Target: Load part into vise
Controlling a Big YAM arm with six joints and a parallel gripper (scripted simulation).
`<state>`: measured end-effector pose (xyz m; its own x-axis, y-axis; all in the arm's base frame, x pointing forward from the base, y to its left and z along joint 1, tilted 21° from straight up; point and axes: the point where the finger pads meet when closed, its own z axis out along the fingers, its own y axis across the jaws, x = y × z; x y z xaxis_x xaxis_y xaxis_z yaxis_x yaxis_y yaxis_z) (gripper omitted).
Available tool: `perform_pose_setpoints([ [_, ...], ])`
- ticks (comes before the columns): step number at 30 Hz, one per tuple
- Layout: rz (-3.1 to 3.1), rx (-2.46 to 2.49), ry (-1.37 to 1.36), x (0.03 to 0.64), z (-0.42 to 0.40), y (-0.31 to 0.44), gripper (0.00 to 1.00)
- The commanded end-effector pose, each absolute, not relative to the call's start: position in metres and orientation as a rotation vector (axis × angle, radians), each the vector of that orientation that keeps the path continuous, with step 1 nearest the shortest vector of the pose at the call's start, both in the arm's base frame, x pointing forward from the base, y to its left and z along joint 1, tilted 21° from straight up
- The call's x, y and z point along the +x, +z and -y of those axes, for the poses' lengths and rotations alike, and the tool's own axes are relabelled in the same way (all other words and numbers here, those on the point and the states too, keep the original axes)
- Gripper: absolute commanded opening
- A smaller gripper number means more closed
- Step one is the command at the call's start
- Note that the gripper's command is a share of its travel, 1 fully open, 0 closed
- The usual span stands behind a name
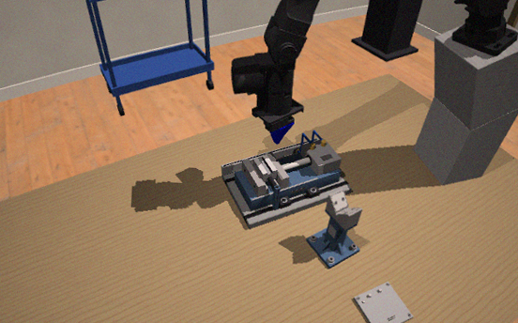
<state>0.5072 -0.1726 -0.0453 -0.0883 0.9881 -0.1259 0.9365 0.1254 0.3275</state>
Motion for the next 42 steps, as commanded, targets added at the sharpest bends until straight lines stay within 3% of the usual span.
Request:
perform_pose_setpoints([
  [1,-1.908,2.018,0.288,0.5143,0.1659,-0.0300,0.00],
  [42,-1.847,2.077,0.303,0.5142,0.1660,-0.0303,0.00],
])
